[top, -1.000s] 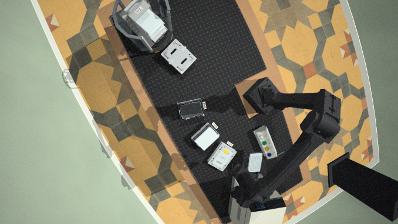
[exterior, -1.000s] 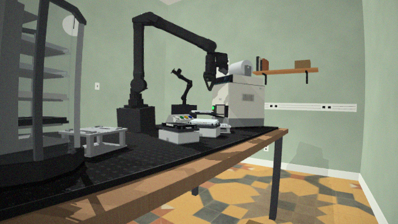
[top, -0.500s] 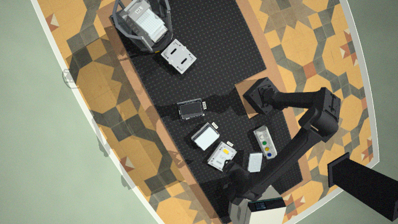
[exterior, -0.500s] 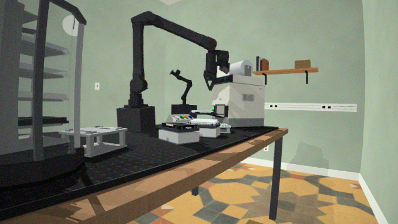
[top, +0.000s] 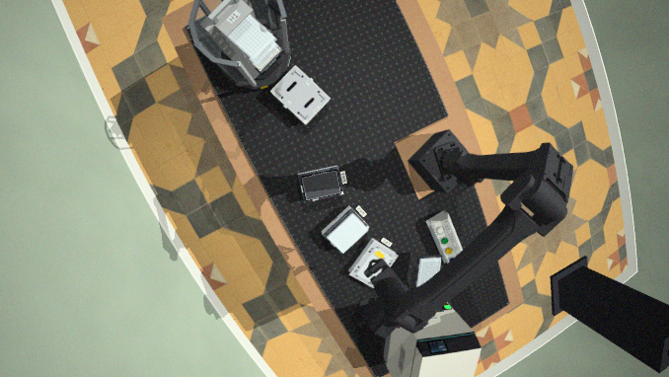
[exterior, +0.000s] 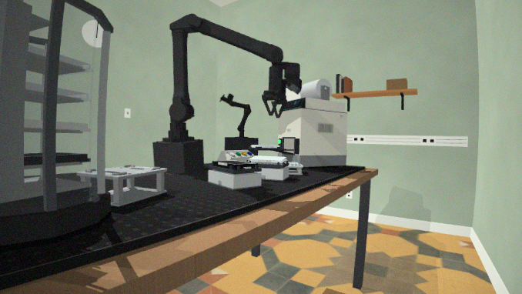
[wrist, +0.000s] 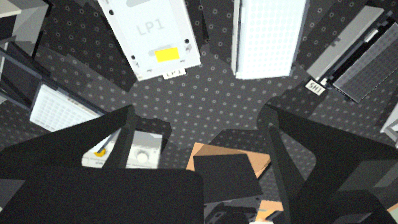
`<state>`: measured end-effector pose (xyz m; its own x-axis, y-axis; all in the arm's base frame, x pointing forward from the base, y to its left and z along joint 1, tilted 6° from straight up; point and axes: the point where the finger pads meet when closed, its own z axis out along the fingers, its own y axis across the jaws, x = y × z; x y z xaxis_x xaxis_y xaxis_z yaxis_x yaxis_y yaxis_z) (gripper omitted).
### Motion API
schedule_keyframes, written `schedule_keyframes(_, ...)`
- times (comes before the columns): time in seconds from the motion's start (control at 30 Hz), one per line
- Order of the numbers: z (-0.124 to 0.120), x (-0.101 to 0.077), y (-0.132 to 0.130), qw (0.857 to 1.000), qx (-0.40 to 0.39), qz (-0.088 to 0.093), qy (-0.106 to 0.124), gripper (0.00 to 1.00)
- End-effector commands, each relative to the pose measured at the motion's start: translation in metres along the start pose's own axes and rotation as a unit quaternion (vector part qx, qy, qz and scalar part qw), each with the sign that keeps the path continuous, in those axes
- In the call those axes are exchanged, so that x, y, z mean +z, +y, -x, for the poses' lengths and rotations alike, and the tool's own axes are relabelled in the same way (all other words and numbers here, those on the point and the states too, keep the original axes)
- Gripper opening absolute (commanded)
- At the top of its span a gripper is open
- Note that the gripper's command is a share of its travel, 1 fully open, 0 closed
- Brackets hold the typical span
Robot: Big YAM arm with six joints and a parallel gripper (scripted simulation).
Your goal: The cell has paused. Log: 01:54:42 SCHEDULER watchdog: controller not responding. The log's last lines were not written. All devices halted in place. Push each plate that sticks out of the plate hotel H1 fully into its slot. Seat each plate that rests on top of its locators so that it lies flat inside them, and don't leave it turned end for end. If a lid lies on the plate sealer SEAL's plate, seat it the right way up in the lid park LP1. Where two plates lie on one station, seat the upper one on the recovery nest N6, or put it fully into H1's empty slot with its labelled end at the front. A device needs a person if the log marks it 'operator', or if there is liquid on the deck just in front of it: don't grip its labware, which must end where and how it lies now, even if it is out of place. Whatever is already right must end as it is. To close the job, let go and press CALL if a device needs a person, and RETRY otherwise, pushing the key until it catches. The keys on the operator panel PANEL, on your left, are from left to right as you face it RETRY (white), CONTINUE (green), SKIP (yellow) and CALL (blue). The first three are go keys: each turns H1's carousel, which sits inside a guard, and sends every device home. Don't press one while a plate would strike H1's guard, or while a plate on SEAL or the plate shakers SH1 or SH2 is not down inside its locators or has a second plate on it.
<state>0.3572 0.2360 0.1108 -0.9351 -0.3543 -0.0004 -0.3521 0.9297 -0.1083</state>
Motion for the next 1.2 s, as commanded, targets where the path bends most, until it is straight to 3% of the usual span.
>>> schedule_keyframes(0.0,0.002,-0.012,-0.015,0.999,0.039,0.002,-0.014,1.00)
schedule_keyframes(0.2,0.003,-0.012,-0.028,1.000,0.028,0.002,-0.013,1.00)
schedule_keyframes(0.23,0.011,-0.020,-0.029,0.999,0.027,0.004,-0.024,1.00)
schedule_keyframes(0.53,0.012,-0.017,-0.061,0.999,0.029,0.002,-0.020,1.00)
schedule_keyframes(0.87,0.029,-0.033,-0.088,0.999,0.031,0.003,-0.039,1.00)
schedule_keyframes(1.17,0.031,-0.031,-0.112,0.999,0.007,0.001,-0.036,1.00)
